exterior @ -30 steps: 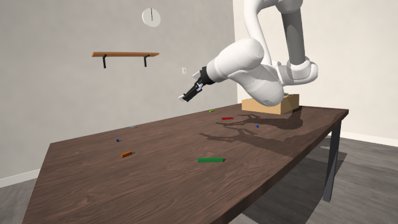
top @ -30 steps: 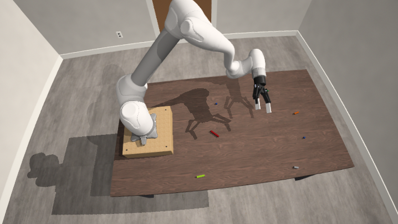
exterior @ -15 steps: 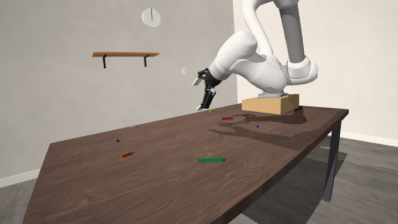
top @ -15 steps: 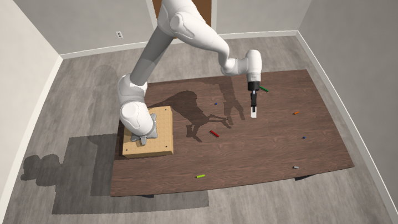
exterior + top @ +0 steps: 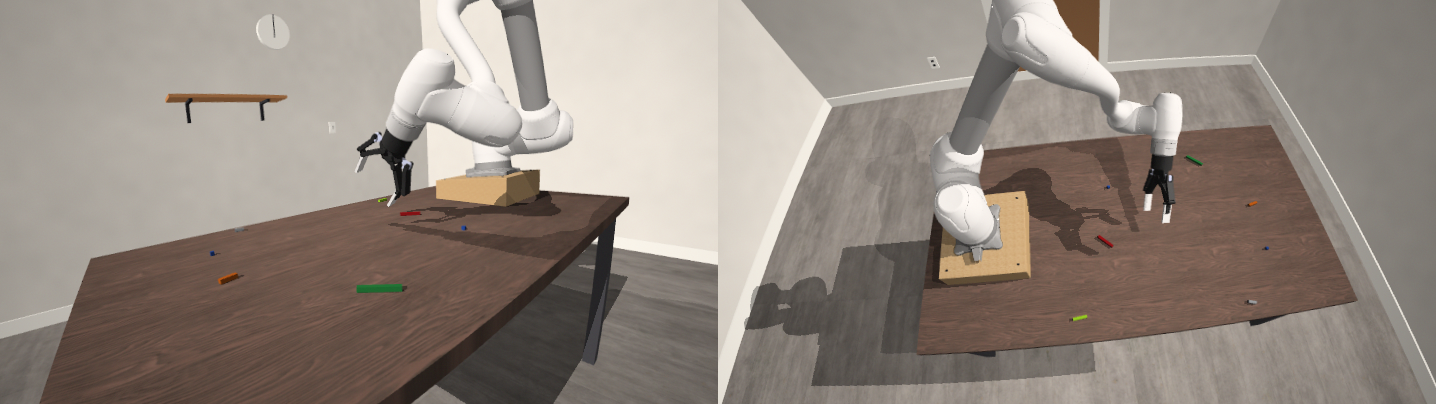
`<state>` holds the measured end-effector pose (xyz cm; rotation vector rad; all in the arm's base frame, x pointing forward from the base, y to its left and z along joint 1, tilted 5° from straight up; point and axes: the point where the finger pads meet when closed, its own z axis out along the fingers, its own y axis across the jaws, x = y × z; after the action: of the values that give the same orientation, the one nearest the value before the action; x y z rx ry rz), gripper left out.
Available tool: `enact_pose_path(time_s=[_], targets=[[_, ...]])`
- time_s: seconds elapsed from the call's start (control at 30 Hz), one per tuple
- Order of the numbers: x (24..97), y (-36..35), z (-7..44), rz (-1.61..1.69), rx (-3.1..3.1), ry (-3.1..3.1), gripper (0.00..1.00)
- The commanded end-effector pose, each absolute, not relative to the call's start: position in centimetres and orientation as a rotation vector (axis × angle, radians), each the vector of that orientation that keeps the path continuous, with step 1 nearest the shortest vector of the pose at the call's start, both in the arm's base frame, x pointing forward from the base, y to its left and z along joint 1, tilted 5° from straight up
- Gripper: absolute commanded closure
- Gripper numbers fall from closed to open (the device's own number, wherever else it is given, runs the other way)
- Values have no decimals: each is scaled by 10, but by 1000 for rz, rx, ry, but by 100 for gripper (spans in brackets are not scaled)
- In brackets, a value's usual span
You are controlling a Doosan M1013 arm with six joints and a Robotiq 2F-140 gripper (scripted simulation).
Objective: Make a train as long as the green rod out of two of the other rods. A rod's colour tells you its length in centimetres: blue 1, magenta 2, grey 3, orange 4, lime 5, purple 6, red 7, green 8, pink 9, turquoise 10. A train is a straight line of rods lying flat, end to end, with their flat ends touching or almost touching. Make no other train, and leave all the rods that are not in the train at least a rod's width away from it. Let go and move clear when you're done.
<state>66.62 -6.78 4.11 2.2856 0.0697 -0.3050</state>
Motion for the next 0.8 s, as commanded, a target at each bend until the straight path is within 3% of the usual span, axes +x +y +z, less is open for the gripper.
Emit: enact_pose_path(time_s=[0.0, 0.77], targets=[[649, -61, 30, -378, 2365, 236, 0], [569, -9, -10, -456, 2562, 1181, 0]])
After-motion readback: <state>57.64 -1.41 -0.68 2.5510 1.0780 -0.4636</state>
